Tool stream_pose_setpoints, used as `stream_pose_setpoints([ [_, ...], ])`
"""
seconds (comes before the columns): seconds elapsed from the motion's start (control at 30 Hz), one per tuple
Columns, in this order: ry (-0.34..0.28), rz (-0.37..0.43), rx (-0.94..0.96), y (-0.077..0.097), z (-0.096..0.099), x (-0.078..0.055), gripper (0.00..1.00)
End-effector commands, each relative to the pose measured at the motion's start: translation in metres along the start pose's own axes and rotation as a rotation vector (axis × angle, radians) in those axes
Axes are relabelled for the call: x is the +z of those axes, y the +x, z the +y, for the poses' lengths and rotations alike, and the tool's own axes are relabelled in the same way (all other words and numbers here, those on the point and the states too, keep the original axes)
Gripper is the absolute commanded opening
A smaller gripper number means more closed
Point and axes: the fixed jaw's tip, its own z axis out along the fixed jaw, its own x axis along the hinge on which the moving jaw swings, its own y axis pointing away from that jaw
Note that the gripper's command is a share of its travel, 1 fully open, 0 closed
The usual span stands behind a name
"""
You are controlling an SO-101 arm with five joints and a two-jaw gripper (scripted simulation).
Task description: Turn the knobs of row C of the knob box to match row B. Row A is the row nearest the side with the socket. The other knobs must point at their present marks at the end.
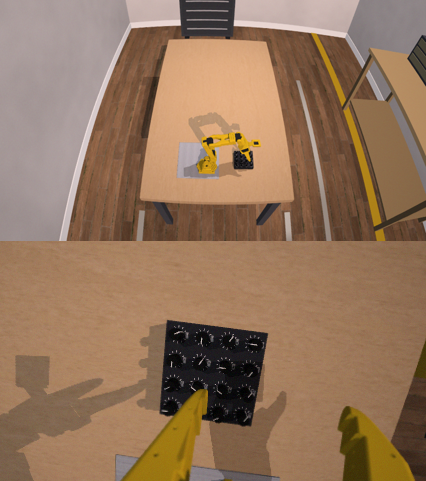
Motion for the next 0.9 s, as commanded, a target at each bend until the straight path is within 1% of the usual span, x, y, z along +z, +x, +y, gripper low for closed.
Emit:
stream_pose_setpoints([
  [0.0,-0.005,-0.012,-0.001,-0.004,0.002,0.0,0.4],
  [0.57,-0.005,-0.012,-0.001,-0.004,0.002,0.0,0.4],
  [0.6,-0.001,-0.003,0.0,0.0,0.0,-0.001,0.4],
  [0.73,-0.001,0.012,0.0,0.002,0.0,0.001,0.4],
  [0.87,-0.003,0.067,0.0,0.01,0.0,0.005,0.4],
])
